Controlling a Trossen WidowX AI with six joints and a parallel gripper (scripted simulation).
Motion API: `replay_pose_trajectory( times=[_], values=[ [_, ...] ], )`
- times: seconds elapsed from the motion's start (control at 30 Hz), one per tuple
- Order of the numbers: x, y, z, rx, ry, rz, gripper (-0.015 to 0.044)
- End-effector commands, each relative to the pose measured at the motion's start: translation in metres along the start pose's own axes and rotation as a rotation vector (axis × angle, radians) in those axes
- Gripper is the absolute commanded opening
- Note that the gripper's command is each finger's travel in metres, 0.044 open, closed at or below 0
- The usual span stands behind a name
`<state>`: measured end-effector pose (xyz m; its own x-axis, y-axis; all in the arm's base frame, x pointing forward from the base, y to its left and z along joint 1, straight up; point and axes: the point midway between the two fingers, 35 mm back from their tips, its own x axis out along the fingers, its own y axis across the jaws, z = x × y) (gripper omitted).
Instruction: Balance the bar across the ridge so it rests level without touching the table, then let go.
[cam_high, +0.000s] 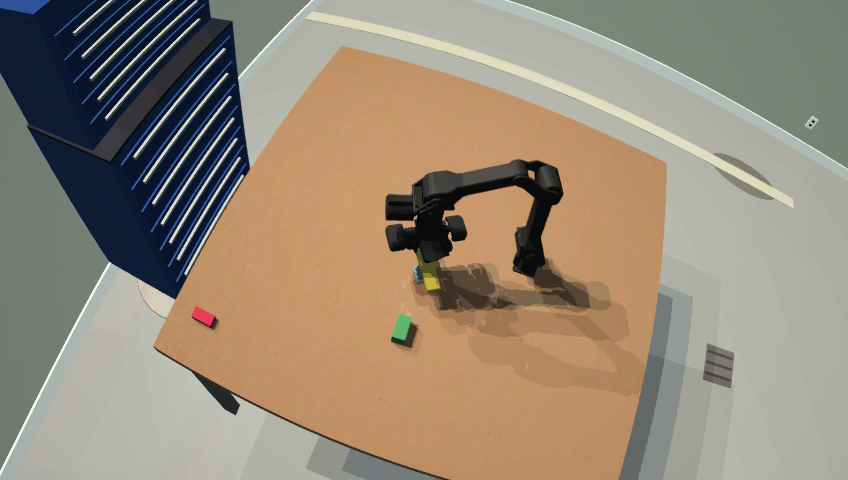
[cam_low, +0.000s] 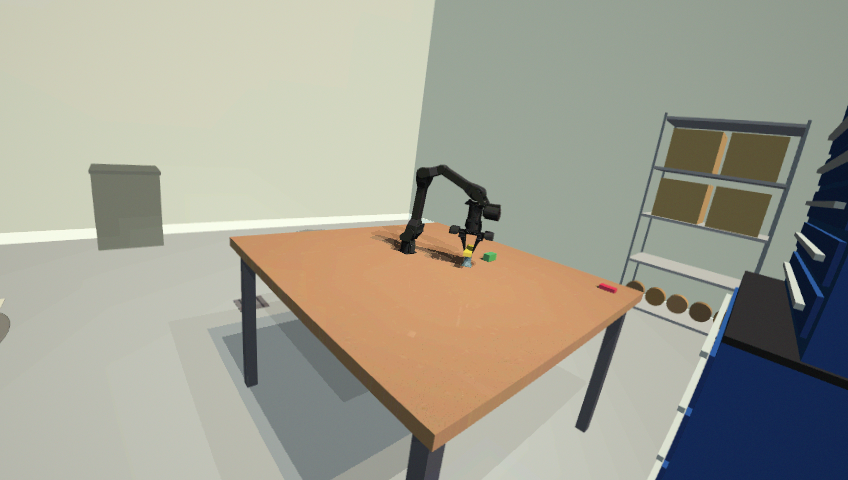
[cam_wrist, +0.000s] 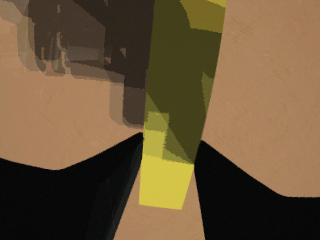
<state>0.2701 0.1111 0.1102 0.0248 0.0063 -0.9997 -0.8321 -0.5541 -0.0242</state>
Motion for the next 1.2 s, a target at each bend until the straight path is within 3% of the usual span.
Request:
replay_pose_trajectory(
  times=[0.0, 1.17],
  values=[
    [0.0008, 0.0000, 0.0006, -0.006, -0.004, 0.000, 0.0000],
    [0.0037, 0.0000, 0.0007, -0.006, -0.004, 0.000, 0.0000]
  ],
)
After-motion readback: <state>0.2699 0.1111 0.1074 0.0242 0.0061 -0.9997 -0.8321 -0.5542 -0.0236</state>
